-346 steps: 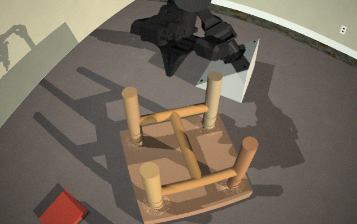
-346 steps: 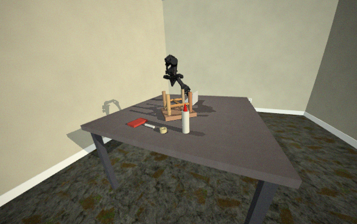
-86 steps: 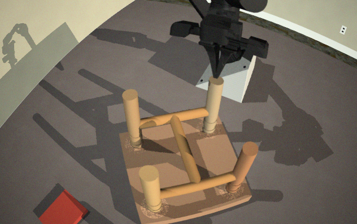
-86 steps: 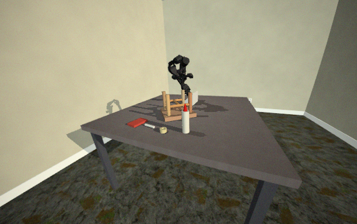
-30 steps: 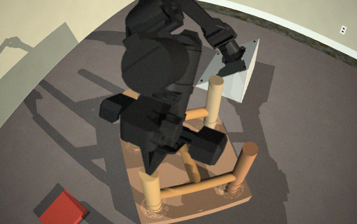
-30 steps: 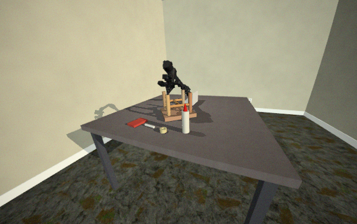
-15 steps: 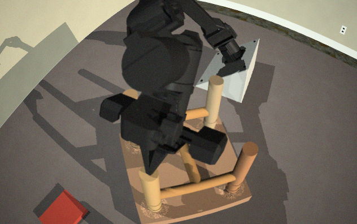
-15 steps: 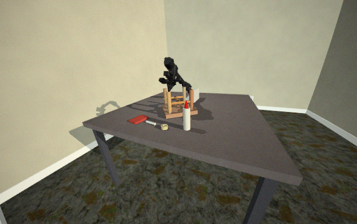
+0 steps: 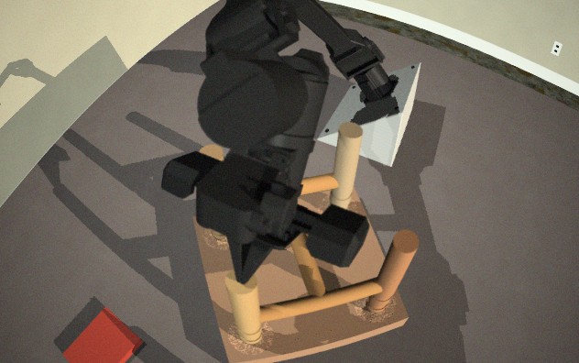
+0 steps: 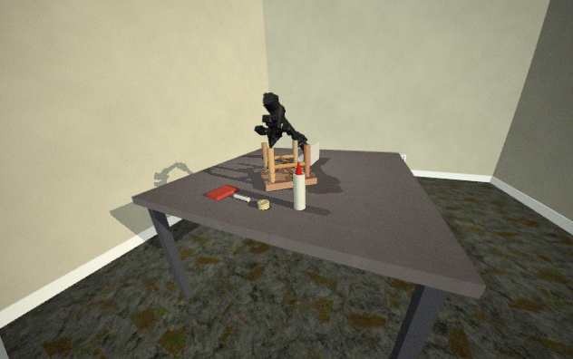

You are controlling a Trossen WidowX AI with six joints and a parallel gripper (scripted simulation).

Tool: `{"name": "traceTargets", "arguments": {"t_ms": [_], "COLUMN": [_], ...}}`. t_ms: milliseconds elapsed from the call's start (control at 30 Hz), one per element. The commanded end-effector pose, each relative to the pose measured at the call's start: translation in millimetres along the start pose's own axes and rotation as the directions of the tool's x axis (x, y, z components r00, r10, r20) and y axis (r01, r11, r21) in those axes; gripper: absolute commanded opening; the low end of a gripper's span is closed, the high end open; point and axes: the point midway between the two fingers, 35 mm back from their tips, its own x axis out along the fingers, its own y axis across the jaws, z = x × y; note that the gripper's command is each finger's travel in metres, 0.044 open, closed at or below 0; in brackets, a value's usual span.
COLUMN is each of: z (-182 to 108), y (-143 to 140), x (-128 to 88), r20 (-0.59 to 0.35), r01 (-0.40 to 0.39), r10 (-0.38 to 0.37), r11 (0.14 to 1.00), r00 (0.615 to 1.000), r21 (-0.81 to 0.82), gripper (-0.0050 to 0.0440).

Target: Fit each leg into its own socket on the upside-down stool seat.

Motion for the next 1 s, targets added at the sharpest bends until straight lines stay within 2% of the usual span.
{"name": "traceTargets", "arguments": {"t_ms": [0, 967], "z": [-5.5, -7.3], "y": [-2.7, -2.7], "x": [8.3, 11.3], "r20": [-0.019, -0.019], "r01": [0.000, 0.000], "r10": [0.000, 0.000], "r11": [1.000, 1.000], "r00": [1.000, 1.000], "r21": [-0.002, -0.002], "gripper": [0.0000, 0.0000]}}
